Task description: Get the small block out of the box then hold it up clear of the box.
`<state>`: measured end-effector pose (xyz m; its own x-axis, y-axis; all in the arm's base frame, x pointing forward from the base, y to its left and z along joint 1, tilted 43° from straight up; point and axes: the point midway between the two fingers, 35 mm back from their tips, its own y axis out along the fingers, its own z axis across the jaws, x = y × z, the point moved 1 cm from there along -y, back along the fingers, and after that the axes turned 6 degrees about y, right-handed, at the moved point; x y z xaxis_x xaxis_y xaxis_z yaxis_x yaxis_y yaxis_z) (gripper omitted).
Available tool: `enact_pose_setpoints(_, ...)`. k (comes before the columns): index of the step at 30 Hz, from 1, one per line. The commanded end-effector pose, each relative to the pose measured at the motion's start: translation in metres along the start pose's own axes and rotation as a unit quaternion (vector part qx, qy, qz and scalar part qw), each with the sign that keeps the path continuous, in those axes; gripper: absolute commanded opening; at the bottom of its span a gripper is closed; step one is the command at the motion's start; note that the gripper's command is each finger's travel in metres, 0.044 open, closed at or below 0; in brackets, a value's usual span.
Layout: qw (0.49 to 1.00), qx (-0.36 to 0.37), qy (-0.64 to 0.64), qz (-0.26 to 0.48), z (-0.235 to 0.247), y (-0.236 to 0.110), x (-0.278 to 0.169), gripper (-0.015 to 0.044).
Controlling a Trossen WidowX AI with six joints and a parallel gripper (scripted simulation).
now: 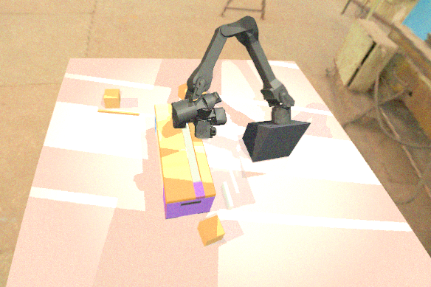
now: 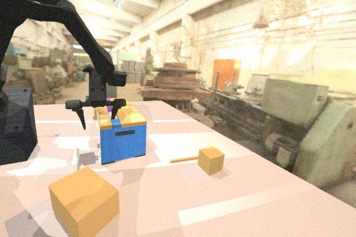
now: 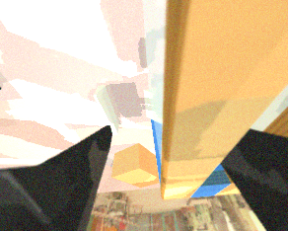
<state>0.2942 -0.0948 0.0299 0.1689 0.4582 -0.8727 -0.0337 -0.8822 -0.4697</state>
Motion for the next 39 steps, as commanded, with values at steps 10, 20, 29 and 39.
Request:
enact_pose_setpoints(10, 1.000, -0.002, -0.001, 0.001, -0.003, 0.003, -0.018, 0.0400)
enact_pose_setpoints(20, 1.000, 0.000, 0.000, -0.001, -0.003, -0.056, -0.033, 0.0400)
enact_pose_setpoints(29, 0.989, -0.001, 0.150, -0.018, -0.001, -0.051, -0.037, 0.0295)
enact_pose_setpoints(39, 0.718, 0.041, 0.690, -0.078, 0.013, -0.047, -0.058, 0.0285)
